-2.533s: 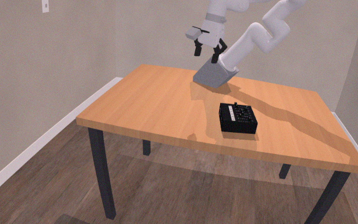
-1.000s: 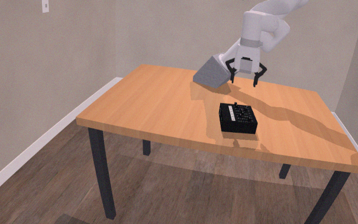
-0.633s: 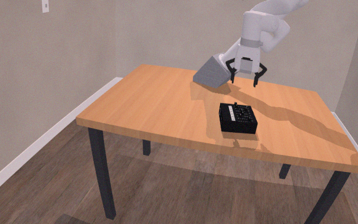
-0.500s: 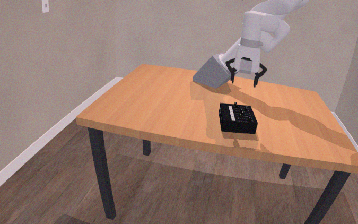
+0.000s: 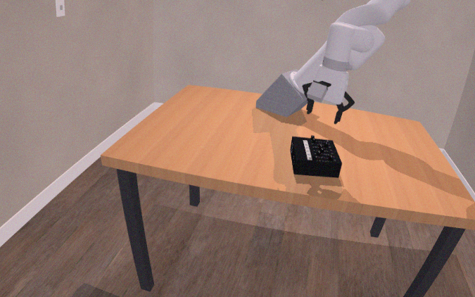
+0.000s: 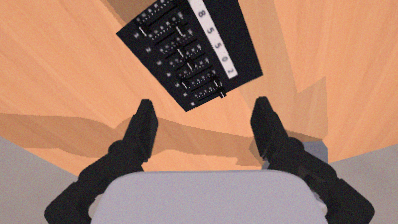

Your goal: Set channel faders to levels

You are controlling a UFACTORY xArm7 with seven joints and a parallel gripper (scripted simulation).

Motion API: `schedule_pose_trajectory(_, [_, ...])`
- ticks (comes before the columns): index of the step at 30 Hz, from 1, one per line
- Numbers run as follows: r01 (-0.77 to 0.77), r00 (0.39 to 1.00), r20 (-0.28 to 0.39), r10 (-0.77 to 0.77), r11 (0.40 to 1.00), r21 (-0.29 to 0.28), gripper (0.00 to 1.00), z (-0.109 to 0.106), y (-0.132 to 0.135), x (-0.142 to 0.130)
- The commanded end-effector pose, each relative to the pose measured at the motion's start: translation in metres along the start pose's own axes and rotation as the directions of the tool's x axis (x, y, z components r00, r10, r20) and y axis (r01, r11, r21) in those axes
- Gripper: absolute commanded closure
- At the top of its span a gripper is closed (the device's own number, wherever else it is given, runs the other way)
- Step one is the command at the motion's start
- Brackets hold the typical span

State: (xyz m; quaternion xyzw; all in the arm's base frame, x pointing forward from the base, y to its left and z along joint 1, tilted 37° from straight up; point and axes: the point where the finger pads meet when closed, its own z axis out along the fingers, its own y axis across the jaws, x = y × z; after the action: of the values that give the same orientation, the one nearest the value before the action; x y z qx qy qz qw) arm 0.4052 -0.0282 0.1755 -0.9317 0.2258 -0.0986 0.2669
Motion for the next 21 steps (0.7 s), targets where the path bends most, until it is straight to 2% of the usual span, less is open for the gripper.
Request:
schedule_pose_trajectory(1, [-0.264, 0.964, -0.057, 0.260, 0.962, -0.069, 0.00, 0.019, -0.005, 0.000])
schedule_pose_trajectory(4, [-0.299, 0.953, -0.067, 0.295, 0.952, -0.070, 0.00, 0.022, -0.007, -0.001])
schedule_pose_trajectory(5, [-0.400, 0.915, -0.095, 0.393, 0.913, -0.080, 0.00, 0.025, -0.008, -0.001])
schedule_pose_trajectory(11, [-0.578, 0.811, -0.156, 0.564, 0.814, -0.056, 0.00, 0.039, -0.016, -0.003])
schedule_pose_trajectory(19, [-0.783, 0.607, -0.236, 0.759, 0.622, -0.010, 0.00, 0.046, -0.022, -0.005])
schedule_pose_trajectory(21, [-0.783, 0.607, -0.236, 0.759, 0.622, -0.010, 0.00, 0.046, -0.022, -0.005])
